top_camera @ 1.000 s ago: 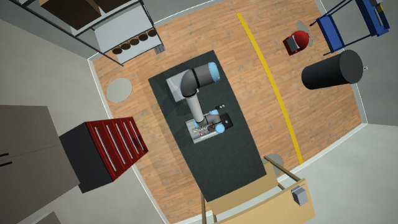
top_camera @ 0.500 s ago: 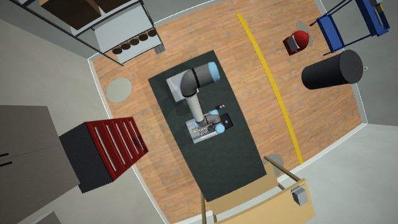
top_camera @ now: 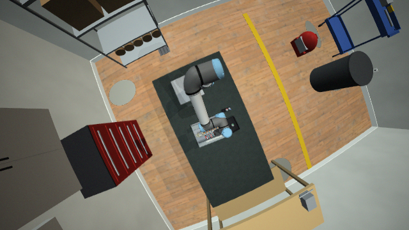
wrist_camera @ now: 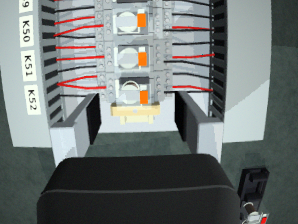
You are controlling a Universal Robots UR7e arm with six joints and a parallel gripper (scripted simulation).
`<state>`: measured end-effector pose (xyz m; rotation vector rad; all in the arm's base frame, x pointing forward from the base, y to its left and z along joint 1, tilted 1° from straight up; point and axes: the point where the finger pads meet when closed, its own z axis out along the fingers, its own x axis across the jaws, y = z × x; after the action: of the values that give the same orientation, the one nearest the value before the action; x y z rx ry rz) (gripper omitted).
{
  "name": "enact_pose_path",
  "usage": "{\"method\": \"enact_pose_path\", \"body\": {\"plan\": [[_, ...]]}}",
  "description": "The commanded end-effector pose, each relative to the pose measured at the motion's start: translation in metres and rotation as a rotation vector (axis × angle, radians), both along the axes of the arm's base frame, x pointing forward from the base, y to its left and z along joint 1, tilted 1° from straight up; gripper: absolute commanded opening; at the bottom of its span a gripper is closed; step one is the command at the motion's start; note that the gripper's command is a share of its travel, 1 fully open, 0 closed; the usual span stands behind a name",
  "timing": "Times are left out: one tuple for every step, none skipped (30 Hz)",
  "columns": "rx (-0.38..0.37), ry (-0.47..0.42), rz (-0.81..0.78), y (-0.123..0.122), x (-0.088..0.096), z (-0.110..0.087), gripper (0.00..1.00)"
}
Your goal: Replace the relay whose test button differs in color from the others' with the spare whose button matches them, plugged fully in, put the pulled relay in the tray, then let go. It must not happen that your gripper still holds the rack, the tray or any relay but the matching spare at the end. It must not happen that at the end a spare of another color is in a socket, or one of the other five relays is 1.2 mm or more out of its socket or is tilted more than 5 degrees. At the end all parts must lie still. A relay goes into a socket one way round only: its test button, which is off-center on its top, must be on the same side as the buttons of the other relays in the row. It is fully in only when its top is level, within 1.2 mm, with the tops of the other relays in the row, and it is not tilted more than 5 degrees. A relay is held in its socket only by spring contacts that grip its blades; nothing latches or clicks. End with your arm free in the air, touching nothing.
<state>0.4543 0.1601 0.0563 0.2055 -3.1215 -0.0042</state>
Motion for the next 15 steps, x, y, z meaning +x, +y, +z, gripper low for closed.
{"method": "enact_pose_path", "body": {"plan": [[0.0,0.009,0.0,-0.0004,-0.0016,0.0082,1.0],[0.0,0.009,0.0,-0.0004,-0.0016,0.0082,1.0],[0.0,0.009,0.0,-0.0004,-0.0016,0.0082,1.0],[0.0,0.009,0.0,-0.0004,-0.0016,0.0082,1.0],[0.0,0.009,0.0,-0.0004,-0.0016,0.0082,1.0],[0.0,0.009,0.0,-0.0004,-0.0016,0.0082,1.0],[-0.001,0.007,0.0,-0.0002,-0.0015,0.0053,1.0],[0.0,0.008,0.0,-0.0003,-0.0016,0.0044,1.0],[0.0,0.008,0.0,-0.0003,-0.0016,0.0035,1.0],[0.0,0.009,0.0,-0.0004,-0.0017,0.0026,1.0],[0.0,0.009,0.0,-0.0004,-0.0017,0.0017,1.0],[0.0,0.009,0.0,-0.0004,-0.0017,0.0017,1.0],[0.0,0.009,0.0,-0.0004,-0.0017,0.0017,1.0],[0.0,0.009,0.0,-0.0004,-0.0017,0.0017,1.0],[0.0,0.009,0.0,-0.0004,-0.0017,0.0017,1.0]]}}
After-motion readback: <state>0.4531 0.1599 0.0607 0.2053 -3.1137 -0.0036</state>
